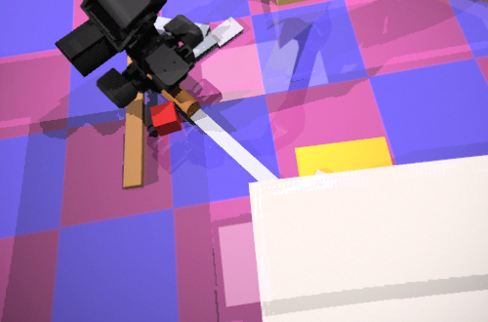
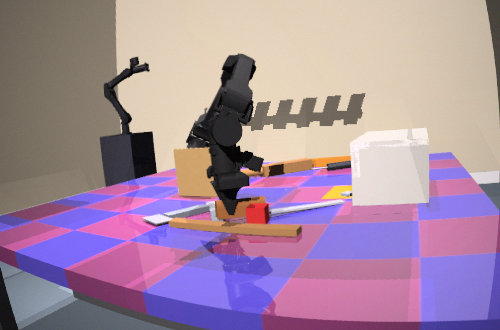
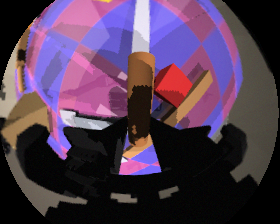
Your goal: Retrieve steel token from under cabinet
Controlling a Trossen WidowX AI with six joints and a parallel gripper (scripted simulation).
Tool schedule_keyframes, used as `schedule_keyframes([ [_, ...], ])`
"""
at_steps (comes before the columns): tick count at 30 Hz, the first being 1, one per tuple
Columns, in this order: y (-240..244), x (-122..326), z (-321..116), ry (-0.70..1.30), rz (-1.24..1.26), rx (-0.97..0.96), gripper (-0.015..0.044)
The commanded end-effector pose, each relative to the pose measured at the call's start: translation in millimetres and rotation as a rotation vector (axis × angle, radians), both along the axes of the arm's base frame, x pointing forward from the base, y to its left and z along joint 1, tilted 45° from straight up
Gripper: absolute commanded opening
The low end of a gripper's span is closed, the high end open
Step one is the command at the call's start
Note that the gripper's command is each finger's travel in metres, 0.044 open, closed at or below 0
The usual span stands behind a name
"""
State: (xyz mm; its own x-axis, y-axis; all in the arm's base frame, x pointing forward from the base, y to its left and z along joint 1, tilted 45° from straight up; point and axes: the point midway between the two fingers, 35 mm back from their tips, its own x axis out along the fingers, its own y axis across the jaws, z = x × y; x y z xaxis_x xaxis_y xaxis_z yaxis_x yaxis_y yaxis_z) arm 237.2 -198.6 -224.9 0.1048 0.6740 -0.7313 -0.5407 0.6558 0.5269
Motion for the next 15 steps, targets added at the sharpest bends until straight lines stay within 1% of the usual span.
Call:
schedule_keyframes([
  [1,5.7,6.9,2.7,0.000,0.001,0.006,0.0000],
  [8,8.8,12.2,4.9,0.000,0.001,0.006,0.0000],
  [15,4.9,10.2,4.7,-0.002,0.000,0.001,0.0184],
])
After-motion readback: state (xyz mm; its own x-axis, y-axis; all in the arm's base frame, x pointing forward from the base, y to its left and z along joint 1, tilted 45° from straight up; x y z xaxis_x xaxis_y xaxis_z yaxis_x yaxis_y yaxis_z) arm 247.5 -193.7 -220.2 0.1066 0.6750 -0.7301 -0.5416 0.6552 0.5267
